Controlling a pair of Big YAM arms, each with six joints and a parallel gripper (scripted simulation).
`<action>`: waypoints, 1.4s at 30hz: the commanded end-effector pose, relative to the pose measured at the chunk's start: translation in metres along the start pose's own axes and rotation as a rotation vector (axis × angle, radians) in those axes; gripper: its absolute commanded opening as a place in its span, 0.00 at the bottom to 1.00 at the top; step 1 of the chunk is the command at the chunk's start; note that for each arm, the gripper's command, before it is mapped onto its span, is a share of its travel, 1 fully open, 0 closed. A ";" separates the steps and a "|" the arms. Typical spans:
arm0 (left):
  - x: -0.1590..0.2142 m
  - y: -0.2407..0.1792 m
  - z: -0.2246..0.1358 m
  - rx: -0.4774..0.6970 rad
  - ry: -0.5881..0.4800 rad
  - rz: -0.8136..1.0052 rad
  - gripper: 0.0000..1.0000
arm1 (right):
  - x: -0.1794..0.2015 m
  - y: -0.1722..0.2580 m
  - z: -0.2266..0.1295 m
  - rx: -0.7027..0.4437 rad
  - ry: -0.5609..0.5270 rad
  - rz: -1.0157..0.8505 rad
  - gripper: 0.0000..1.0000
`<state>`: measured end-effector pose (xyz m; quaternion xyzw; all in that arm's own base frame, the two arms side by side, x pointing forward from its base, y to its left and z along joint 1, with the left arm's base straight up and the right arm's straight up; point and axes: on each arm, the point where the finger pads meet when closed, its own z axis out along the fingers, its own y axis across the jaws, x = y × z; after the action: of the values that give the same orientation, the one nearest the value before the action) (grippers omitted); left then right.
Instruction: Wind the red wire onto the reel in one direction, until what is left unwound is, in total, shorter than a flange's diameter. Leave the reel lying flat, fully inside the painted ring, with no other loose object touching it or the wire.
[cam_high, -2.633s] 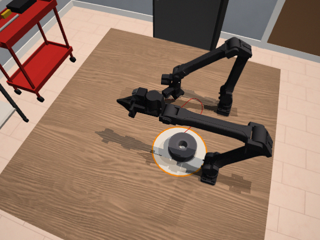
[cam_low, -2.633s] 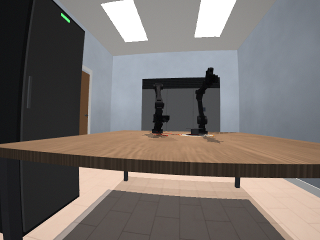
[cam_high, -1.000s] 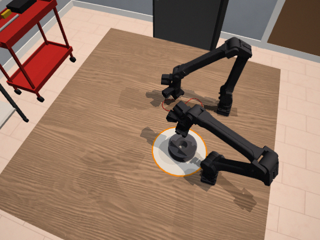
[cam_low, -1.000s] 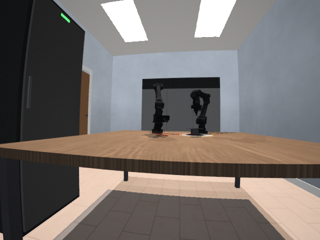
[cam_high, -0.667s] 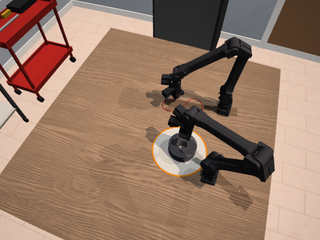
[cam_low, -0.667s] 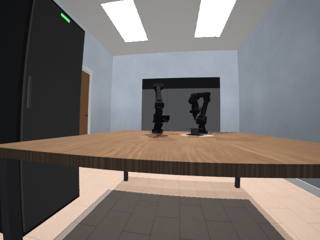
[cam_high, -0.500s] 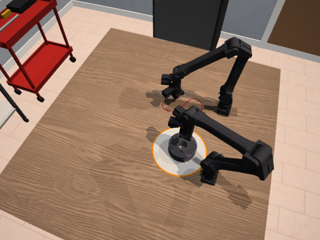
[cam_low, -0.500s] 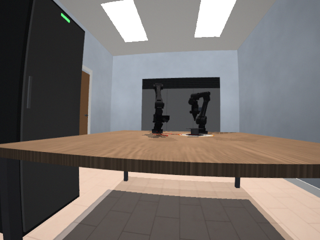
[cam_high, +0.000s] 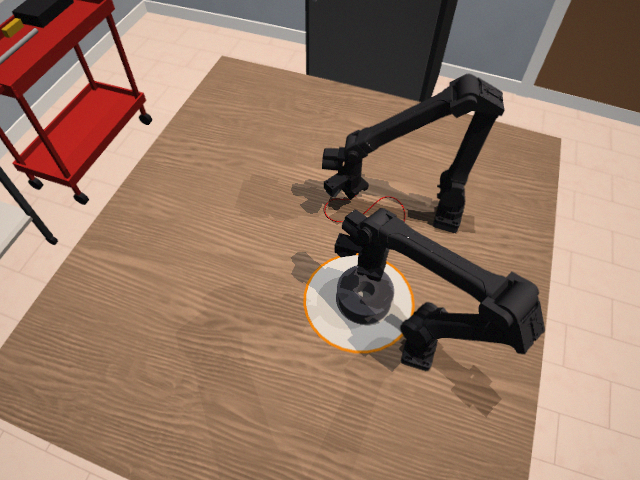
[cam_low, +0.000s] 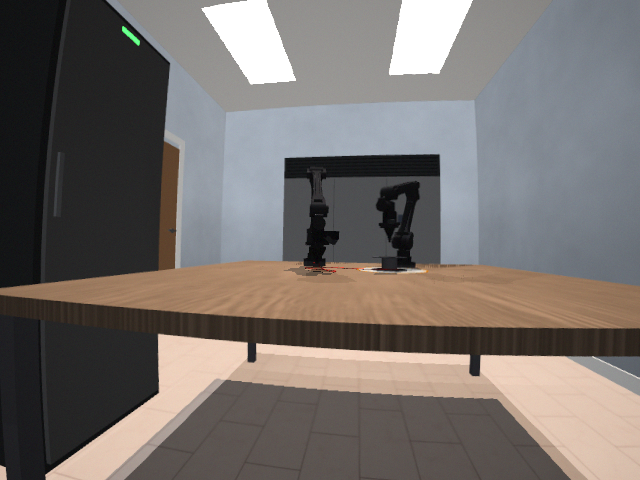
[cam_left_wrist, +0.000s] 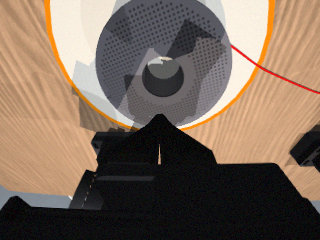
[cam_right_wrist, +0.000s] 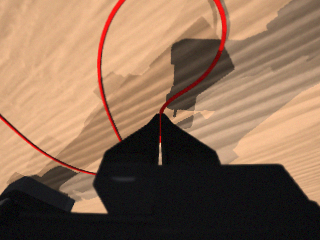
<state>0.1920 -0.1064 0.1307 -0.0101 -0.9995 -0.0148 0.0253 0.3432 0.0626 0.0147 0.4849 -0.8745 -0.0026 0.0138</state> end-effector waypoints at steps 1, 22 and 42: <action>-0.026 -0.010 -0.032 0.029 -0.051 -0.004 0.00 | -0.009 -0.004 -0.003 0.018 -0.022 -0.005 0.00; -0.027 -0.008 -0.032 0.027 -0.052 0.082 0.00 | -0.005 0.001 0.000 0.021 -0.020 -0.338 0.00; -0.027 -0.008 -0.032 0.007 -0.060 0.805 0.00 | -0.007 -0.002 -0.006 0.026 -0.015 -0.938 0.00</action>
<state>0.2053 -0.1080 0.1422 -0.3017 -0.9531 -0.0109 0.0201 0.3356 0.0616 0.0092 0.7762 -0.6301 -0.0105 0.0161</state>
